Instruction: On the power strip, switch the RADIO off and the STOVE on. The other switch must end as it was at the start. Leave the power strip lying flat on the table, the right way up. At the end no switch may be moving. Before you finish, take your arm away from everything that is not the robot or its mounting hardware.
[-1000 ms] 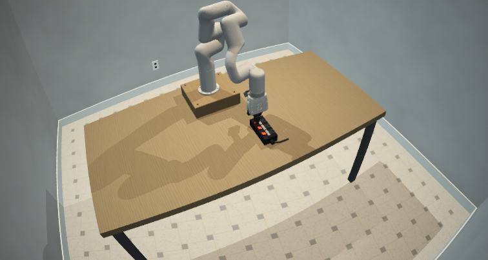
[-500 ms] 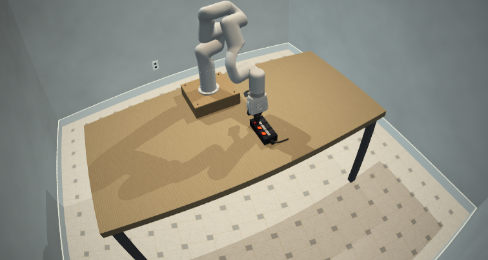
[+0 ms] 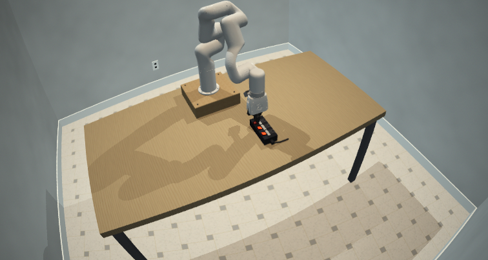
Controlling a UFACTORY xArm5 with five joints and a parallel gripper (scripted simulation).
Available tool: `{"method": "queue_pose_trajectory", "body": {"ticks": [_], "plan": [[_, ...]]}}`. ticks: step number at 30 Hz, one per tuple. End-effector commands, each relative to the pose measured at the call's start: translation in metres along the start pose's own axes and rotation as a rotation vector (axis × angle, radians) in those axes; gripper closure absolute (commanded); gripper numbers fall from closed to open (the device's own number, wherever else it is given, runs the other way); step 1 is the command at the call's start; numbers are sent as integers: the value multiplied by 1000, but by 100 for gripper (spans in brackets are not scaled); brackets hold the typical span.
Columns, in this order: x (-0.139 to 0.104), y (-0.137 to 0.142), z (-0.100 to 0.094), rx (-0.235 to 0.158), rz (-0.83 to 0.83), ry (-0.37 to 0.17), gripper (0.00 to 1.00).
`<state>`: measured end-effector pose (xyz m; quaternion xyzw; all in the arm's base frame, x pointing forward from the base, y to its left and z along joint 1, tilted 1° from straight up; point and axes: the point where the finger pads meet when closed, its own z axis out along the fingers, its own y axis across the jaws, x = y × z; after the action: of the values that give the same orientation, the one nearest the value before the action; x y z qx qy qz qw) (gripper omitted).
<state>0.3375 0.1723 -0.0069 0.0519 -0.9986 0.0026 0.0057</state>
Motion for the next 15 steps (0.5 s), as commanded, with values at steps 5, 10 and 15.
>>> {"method": "queue_pose_trajectory", "body": {"ticks": [5,10,15], "plan": [[-1,0,1,-1,0,-3,100],[-1,0,3,-1,0,-3,100],[-1,0,4,-1,0,-3,100]]}}
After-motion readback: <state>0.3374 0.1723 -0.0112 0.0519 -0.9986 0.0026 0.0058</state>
